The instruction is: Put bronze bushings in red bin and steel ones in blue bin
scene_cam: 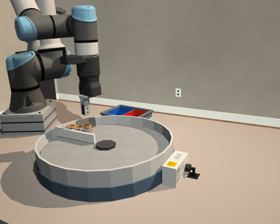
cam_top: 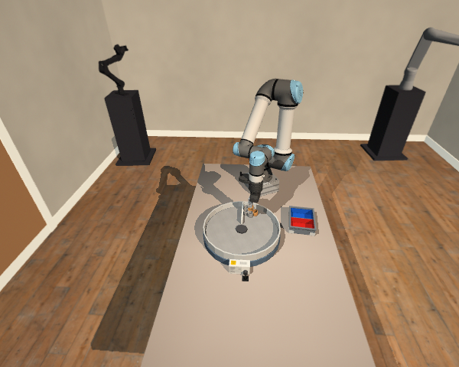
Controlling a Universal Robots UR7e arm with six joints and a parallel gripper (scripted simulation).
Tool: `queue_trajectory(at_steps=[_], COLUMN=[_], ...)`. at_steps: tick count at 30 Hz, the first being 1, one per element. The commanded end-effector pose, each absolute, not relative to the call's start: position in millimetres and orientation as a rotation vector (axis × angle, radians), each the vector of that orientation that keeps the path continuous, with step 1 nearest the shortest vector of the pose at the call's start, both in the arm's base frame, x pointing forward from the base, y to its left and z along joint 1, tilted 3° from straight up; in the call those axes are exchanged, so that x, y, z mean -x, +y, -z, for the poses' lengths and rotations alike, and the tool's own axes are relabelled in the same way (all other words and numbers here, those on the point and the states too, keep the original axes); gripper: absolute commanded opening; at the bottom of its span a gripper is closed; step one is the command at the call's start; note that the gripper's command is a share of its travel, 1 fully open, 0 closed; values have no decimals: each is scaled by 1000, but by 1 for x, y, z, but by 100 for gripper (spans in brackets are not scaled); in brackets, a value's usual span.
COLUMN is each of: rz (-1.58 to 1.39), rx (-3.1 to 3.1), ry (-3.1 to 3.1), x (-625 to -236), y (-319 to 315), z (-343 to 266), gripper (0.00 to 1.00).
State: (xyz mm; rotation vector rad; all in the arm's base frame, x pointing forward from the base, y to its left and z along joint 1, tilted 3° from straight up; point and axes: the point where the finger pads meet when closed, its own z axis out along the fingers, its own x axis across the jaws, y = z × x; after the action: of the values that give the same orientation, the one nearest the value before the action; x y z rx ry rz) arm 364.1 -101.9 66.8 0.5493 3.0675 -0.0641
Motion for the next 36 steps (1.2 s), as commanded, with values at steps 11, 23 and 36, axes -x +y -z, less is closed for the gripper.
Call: queue_trajectory(at_steps=[11,23,36], rz=[65,65,65], rx=[-548,-548,-548], ry=[3065,3065,3065], x=[-365,-365,-365], y=[-103,-103,-103], z=[-65,-65,-65], gripper=[42,42,42])
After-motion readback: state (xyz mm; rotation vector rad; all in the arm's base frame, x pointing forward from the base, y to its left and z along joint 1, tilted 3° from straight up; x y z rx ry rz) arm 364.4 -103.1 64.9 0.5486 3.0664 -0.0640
